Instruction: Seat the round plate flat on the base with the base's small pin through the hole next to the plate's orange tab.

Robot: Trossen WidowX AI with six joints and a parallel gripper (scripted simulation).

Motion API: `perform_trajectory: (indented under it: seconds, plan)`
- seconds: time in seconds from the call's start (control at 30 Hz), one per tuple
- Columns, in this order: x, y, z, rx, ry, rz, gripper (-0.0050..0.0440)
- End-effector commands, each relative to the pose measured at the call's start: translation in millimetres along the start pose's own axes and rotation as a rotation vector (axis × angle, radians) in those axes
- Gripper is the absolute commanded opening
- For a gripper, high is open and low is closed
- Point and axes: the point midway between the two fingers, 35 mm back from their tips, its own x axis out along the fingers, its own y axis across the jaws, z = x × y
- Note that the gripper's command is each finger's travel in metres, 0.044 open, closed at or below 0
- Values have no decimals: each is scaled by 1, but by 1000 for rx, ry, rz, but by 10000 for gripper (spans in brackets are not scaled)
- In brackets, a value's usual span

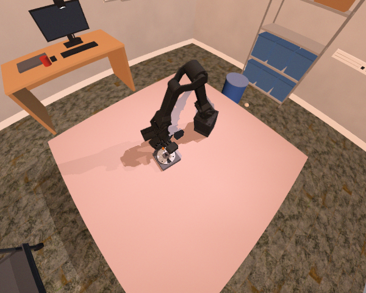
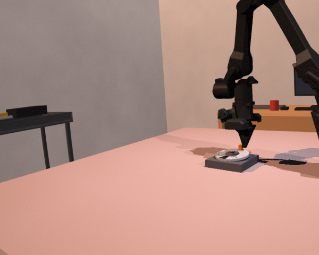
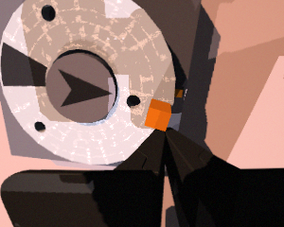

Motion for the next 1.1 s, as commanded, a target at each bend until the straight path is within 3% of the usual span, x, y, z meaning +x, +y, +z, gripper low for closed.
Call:
perform_trajectory:
  seconds: [0.0, 0.73, 1.07]
  plan:
    - [-4, -2, 9, -7, -21, 0, -50]
    - [0, -3, 14, -7, -23, -1, -50]
    - [-50, -5, 14, -10, -43, -6, -50]
